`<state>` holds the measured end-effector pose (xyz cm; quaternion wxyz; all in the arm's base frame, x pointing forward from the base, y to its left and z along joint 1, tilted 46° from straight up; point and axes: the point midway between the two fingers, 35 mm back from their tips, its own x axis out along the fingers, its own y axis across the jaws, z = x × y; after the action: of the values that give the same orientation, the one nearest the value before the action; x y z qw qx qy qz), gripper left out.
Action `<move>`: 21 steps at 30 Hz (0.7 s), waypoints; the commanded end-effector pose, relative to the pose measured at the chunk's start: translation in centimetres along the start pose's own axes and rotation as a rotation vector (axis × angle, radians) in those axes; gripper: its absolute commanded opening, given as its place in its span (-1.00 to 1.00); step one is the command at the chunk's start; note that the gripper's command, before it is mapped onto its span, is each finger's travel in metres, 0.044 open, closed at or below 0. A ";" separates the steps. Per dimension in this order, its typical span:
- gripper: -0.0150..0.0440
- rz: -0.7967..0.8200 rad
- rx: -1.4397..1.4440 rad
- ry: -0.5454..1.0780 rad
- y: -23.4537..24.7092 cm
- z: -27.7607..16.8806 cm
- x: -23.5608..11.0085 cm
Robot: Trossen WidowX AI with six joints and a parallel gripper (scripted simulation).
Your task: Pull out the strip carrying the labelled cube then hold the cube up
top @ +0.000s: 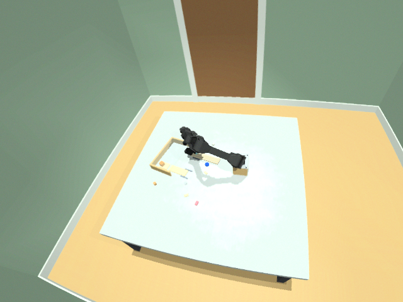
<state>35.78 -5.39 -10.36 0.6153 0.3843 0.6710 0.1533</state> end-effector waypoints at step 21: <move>-0.49 0.000 0.008 0.004 -0.4 -6.8 -1.4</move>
<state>30.16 -4.88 -8.48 0.6103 0.3876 0.6739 0.1524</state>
